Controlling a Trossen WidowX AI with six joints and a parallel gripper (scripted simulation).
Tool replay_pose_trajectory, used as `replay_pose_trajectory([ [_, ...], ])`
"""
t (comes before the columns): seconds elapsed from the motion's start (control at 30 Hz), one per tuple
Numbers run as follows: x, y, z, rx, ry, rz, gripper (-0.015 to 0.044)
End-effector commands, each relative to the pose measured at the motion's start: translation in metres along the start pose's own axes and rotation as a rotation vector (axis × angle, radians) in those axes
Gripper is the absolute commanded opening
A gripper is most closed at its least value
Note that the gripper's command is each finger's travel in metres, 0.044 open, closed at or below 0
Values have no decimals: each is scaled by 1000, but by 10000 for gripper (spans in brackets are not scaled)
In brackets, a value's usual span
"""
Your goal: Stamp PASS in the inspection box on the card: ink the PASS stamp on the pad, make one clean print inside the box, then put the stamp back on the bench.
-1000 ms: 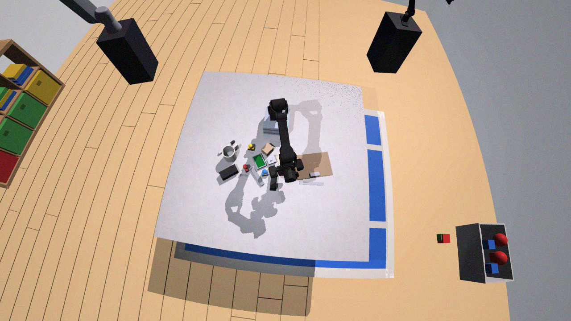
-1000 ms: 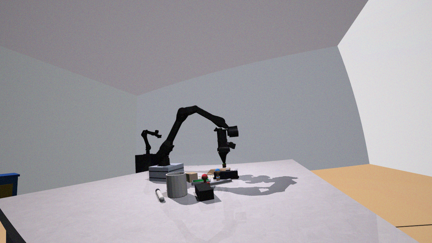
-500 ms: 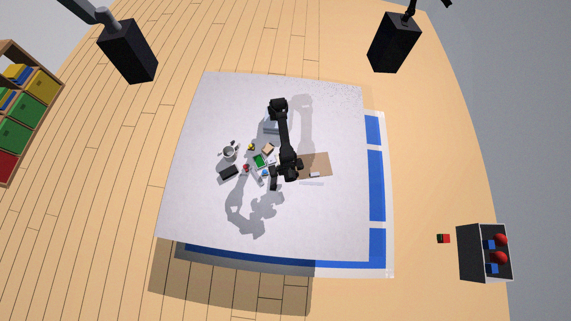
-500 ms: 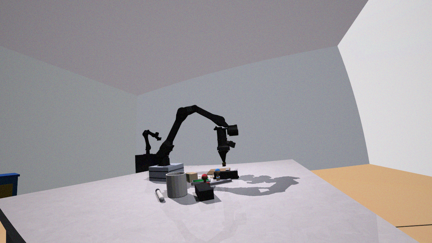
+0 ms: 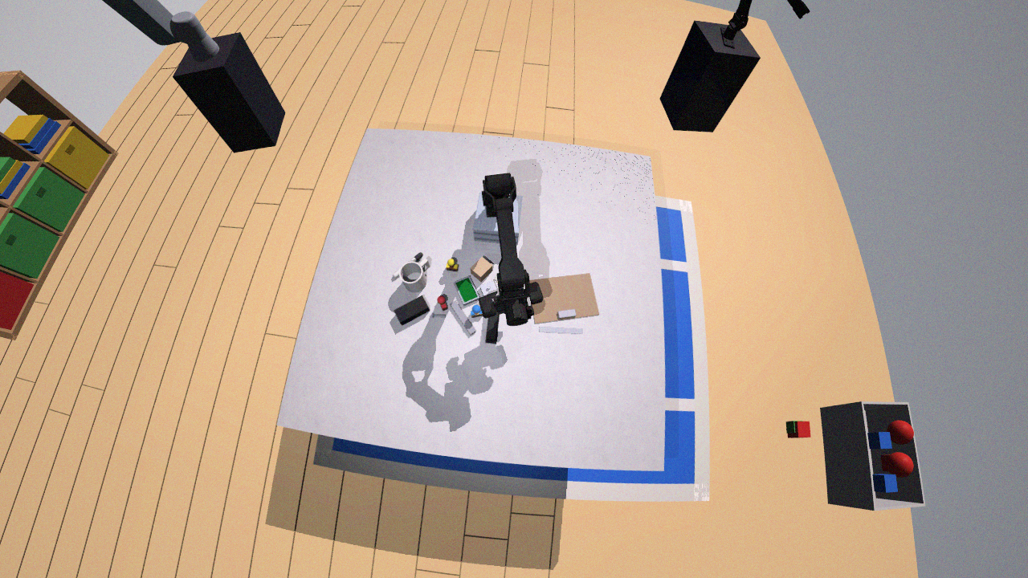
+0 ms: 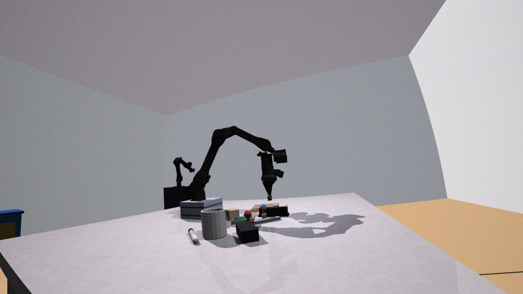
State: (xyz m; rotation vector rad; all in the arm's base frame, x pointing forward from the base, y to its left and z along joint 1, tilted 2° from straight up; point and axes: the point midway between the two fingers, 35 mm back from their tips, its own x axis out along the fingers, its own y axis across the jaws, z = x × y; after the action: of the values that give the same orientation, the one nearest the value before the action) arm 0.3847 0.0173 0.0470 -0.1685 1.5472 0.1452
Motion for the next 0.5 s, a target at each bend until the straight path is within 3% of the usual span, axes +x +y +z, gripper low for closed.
replay_pose_trajectory([
  [0.0, -4, -22, -14, 8, -7, 0, 0],
  [0.47, -5, -89, -84, 8, -2, -6, 0],
])
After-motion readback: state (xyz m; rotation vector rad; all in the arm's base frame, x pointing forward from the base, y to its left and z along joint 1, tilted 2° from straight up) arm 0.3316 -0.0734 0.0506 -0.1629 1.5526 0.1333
